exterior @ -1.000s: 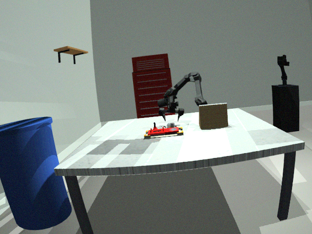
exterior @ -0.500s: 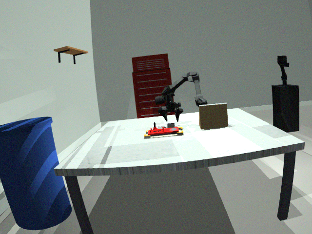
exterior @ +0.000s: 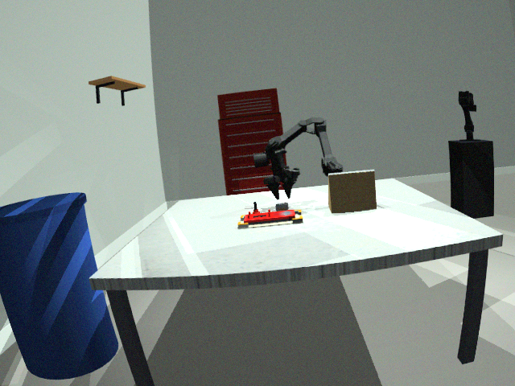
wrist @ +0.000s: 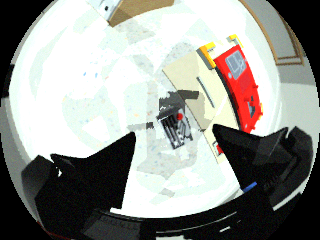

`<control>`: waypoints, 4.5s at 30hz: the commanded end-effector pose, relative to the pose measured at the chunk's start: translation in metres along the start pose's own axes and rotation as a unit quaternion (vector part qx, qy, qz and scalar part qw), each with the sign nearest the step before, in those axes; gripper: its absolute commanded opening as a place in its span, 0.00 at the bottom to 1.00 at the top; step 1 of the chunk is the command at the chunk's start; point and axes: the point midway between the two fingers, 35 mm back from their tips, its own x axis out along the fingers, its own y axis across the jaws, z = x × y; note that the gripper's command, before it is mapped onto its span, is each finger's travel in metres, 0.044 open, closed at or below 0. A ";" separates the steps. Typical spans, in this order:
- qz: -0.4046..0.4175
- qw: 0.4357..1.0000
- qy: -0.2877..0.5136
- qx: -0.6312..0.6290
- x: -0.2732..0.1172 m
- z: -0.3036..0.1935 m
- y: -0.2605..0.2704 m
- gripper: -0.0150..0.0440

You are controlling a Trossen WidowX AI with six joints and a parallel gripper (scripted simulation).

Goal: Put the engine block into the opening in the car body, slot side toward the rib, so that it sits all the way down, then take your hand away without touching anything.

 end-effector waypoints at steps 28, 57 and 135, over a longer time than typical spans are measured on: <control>0.085 0.981 0.066 -0.159 0.004 -0.003 -0.012 1.00; 0.086 0.981 0.066 -0.158 0.030 -0.007 -0.008 0.56; 0.052 0.975 0.091 0.198 -0.075 0.003 -0.076 0.25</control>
